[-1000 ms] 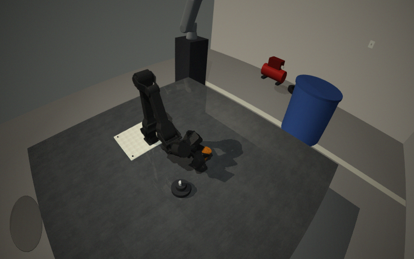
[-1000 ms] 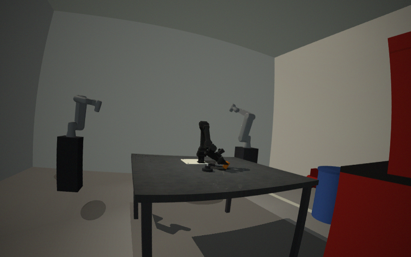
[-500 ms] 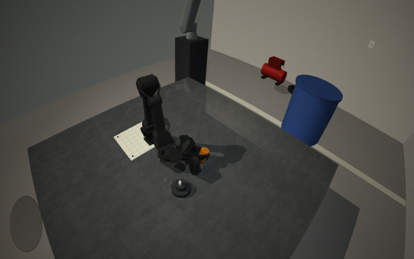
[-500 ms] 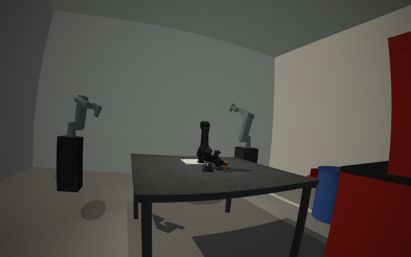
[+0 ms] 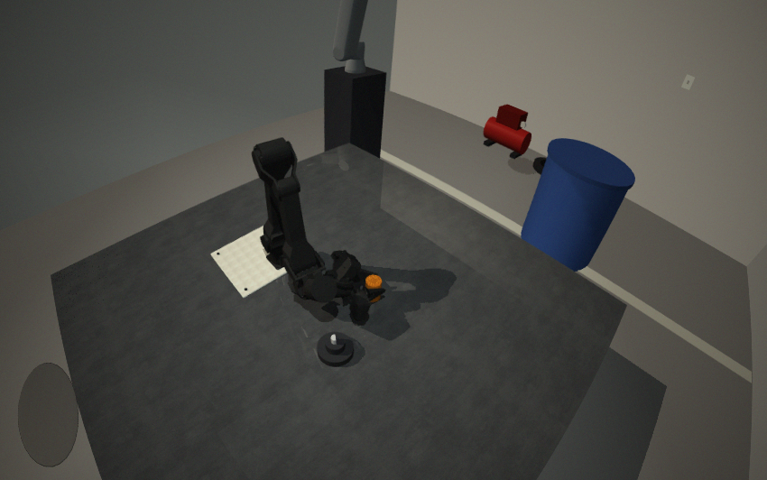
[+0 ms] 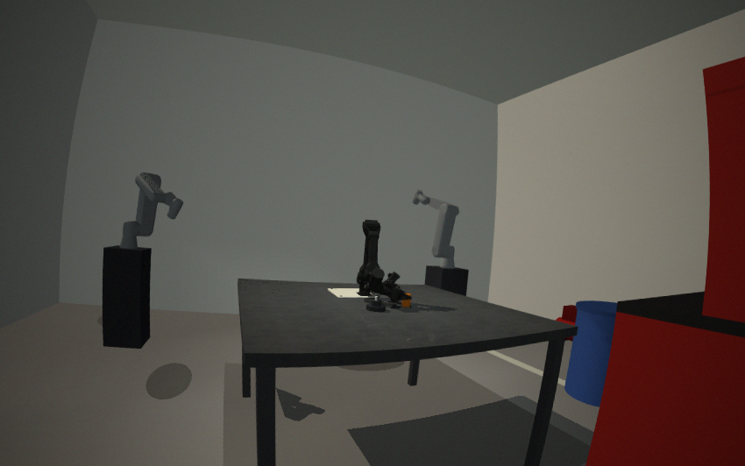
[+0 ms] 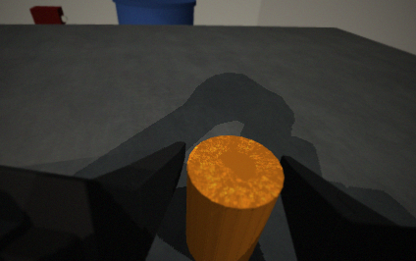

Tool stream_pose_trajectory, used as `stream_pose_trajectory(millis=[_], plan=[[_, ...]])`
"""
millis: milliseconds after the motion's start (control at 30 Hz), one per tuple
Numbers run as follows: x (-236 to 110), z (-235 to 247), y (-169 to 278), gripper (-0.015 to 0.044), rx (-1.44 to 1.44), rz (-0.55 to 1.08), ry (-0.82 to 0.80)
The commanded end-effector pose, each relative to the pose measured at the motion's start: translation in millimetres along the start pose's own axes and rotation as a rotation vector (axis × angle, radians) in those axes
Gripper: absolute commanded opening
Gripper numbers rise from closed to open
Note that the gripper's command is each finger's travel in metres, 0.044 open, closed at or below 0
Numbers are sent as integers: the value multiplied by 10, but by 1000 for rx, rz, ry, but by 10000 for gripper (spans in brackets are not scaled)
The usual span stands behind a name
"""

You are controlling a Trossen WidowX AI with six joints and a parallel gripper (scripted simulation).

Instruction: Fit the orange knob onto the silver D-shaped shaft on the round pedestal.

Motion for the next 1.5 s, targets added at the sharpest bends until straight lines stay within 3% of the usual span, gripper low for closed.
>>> stream_pose_trajectory(millis=[0,533,767,1033,1333,1467], plan=[[1,3,-2,260,3,-3,-3],[1,3,-2,260,3,-3,-3],[1,3,-2,440,3,-3,-3],[-1,0,-15,440,3,-3,-2],[-170,-1,-733,440,-1,-1,0],[-188,15,-791,440,-1,0,0]])
Point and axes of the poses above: the point midway between the two fingers, 35 mm back from their tips, its own x axis out along the fingers, its own z axis across the jaws, y = z × x, the point moved 5 cm from there along -x, back along the fingers, and after that the axes turned 2 degrees about x, right-handed, at the moved point
